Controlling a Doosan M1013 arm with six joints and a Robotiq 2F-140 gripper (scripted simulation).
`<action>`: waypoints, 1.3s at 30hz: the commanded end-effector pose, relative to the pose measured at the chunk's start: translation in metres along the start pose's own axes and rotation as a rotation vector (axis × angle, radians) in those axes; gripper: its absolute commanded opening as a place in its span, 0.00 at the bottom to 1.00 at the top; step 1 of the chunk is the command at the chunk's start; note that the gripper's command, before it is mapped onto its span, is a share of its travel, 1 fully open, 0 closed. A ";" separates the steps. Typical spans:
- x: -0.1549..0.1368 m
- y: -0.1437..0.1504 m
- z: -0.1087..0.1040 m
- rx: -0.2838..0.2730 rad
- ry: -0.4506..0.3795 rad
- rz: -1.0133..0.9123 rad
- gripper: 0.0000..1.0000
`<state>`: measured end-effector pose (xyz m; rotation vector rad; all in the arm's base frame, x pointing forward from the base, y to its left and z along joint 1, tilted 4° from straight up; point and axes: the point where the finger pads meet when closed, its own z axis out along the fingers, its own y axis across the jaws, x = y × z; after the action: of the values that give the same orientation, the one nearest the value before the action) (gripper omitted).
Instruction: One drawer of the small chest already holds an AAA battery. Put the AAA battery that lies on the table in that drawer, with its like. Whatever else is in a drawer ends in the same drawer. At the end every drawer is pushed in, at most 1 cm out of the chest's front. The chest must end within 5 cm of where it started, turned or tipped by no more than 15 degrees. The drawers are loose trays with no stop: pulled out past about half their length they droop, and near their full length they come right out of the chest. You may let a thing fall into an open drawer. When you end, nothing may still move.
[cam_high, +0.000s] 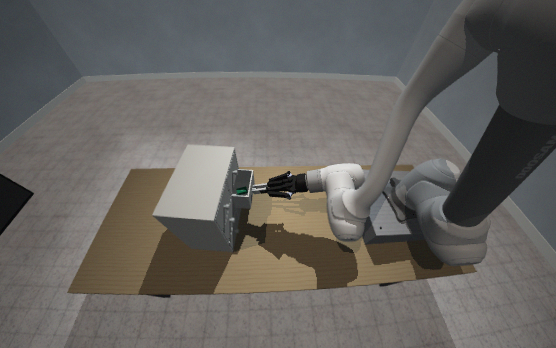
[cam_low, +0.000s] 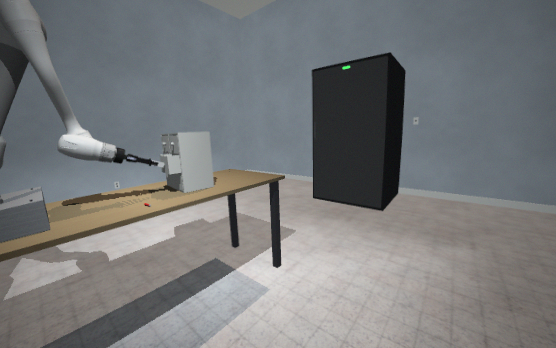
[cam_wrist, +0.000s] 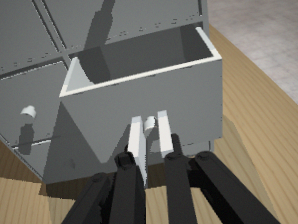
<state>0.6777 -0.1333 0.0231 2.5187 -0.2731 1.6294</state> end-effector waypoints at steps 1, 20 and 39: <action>-0.001 0.000 -0.002 0.000 0.000 0.000 0.08; -0.001 0.000 -0.004 0.000 0.000 0.000 0.08; -0.001 0.000 -0.004 0.000 0.000 0.000 0.20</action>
<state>0.6739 -0.1325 0.0234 2.5187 -0.2731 1.6294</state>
